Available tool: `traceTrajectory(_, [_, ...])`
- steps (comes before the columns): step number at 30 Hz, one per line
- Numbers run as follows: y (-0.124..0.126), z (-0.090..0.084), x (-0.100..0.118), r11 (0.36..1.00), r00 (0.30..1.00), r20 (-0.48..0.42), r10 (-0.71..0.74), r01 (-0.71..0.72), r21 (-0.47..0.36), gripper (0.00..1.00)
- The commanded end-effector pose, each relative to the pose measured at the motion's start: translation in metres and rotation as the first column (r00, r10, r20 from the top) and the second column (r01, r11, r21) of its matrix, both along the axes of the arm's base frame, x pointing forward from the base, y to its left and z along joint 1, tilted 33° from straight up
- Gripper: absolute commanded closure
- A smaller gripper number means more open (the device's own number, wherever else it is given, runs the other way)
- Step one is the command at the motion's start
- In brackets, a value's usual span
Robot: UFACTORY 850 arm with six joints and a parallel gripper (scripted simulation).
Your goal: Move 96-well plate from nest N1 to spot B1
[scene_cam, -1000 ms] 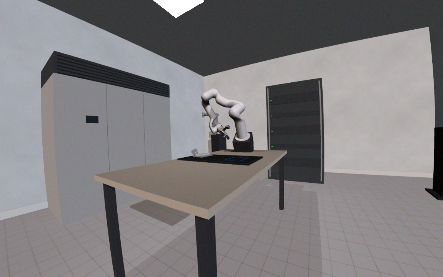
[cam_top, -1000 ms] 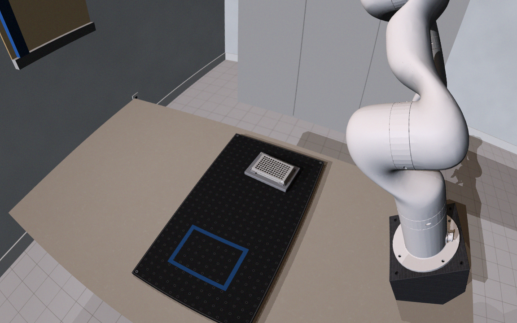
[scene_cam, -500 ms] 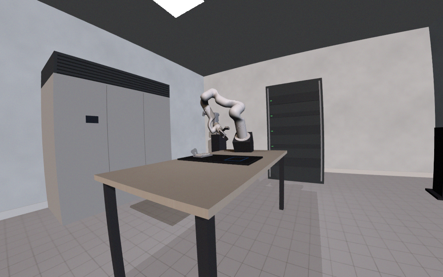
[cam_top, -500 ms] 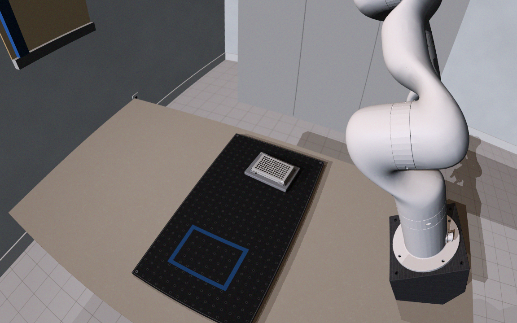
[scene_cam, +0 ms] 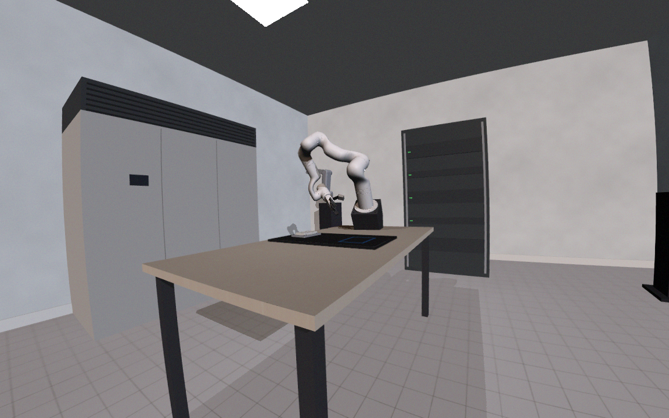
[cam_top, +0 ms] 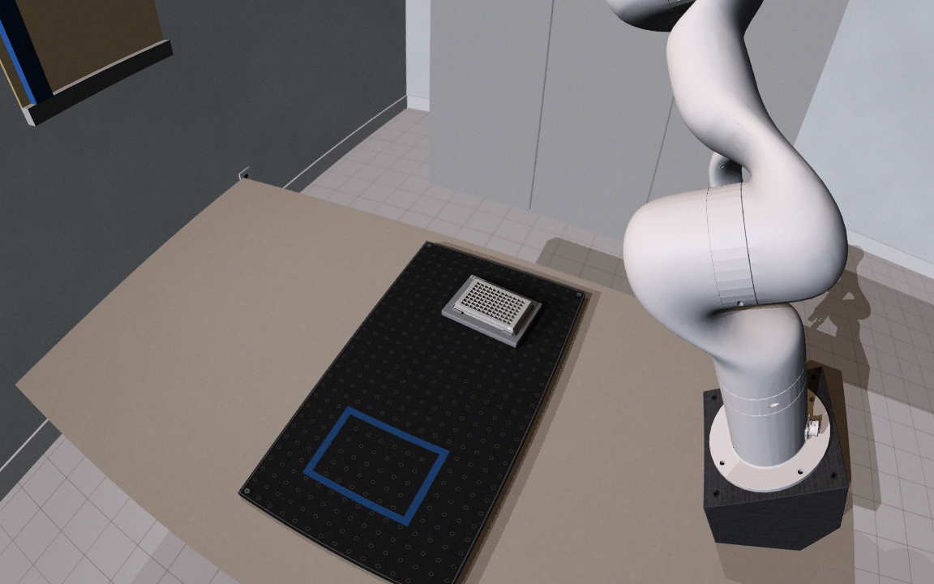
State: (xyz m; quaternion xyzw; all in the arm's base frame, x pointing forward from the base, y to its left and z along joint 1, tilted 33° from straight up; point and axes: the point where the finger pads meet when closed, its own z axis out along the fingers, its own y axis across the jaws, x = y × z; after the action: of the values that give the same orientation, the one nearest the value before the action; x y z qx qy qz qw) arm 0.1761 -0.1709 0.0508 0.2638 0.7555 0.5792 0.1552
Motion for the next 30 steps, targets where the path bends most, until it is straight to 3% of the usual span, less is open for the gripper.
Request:
traceTrajectory(1, [-0.004, -0.001, 0.007, 0.994, 0.997, 0.069, 0.043, -0.036, -0.103, 0.0])
traceTrajectory(10, [-0.016, -0.003, 0.029, 0.936, 0.961, 0.204, 0.188, -0.112, -0.333, 0.0])
traceTrajectory(13, [-0.018, -0.003, 0.033, 0.926, 0.954, 0.216, 0.207, -0.12, -0.357, 0.0])
traceTrajectory(27, [-0.032, -0.002, 0.064, 0.722, 0.808, 0.323, 0.493, -0.172, -0.67, 0.0])
traceTrajectory(30, [-0.033, -0.001, 0.068, 0.704, 0.794, 0.326, 0.514, -0.173, -0.689, 0.0])
